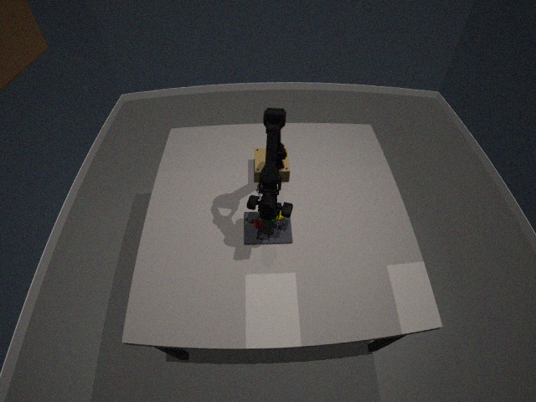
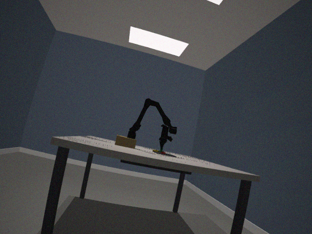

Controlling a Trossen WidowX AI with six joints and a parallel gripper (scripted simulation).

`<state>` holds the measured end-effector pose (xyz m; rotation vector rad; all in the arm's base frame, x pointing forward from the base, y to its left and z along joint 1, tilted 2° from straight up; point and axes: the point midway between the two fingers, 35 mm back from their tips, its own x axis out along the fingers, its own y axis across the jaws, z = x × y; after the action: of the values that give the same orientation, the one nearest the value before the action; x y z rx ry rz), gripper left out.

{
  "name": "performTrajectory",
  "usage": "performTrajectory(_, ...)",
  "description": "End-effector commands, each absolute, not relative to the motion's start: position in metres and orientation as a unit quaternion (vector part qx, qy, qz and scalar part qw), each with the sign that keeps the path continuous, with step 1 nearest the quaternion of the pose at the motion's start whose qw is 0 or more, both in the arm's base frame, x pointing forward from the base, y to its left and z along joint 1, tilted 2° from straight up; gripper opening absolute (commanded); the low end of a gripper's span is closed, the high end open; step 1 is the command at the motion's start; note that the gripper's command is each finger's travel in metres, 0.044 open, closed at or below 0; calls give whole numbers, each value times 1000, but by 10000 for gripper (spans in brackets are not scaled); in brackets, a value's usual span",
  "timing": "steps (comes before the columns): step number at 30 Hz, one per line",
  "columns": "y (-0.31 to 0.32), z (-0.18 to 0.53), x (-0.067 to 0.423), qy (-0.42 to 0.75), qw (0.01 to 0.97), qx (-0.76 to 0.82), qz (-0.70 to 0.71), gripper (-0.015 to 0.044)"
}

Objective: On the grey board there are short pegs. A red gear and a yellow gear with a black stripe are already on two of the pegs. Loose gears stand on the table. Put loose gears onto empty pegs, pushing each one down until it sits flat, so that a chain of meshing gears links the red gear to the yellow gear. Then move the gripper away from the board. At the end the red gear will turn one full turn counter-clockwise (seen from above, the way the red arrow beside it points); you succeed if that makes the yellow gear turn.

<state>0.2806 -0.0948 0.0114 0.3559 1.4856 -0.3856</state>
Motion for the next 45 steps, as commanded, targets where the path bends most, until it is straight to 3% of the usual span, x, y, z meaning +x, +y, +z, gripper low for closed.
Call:
performTrajectory(1, -95, 10, 281, 672, 710, 142, -155, 0)
performTrajectory(12, -94, 7, 282, 660, 699, 188, -199, 0)
performTrajectory(18, -95, 12, 282, 654, 693, 209, -218, 140)
performTrajectory(31, -94, 57, 280, 654, 693, 211, -220, 140)
performTrajectory(42, -92, 98, 274, 653, 694, 209, -218, 429)
performTrajectory(45, -92, 98, 274, 653, 694, 209, -218, 440)
